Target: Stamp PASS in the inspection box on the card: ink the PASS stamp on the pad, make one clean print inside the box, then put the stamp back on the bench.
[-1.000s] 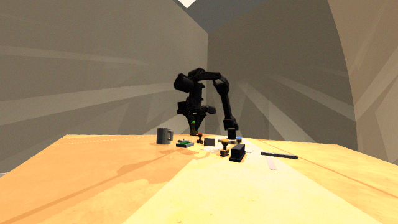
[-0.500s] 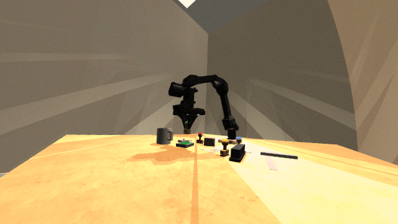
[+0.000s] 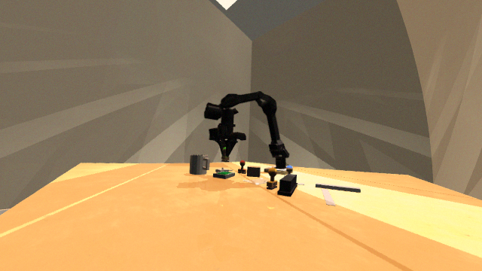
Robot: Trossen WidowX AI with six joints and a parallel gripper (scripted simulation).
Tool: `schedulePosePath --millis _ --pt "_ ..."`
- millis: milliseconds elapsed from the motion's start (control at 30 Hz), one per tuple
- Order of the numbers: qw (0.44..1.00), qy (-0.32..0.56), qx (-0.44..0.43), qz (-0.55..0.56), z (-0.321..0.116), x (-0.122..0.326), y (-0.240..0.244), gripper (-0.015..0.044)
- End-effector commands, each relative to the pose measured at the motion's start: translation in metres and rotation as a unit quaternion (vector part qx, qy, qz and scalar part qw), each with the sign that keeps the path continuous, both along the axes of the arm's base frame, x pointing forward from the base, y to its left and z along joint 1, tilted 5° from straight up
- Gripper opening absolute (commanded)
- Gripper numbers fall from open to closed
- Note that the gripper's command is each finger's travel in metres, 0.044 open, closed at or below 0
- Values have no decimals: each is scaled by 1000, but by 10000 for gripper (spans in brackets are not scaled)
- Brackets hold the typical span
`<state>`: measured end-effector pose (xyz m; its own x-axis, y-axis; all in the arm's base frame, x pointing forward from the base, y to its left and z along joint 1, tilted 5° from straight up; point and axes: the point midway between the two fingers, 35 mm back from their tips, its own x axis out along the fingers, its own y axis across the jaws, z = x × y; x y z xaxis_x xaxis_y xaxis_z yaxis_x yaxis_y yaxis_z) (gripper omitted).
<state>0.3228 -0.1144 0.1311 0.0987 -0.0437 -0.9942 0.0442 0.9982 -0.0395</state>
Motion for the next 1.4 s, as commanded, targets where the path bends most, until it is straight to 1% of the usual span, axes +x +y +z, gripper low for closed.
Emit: schedulePosePath --millis 0,1367 --pt "1000 -3 1 2 -1 0 0 0" --pt "1000 -3 0 1 -28 3 -1 0"
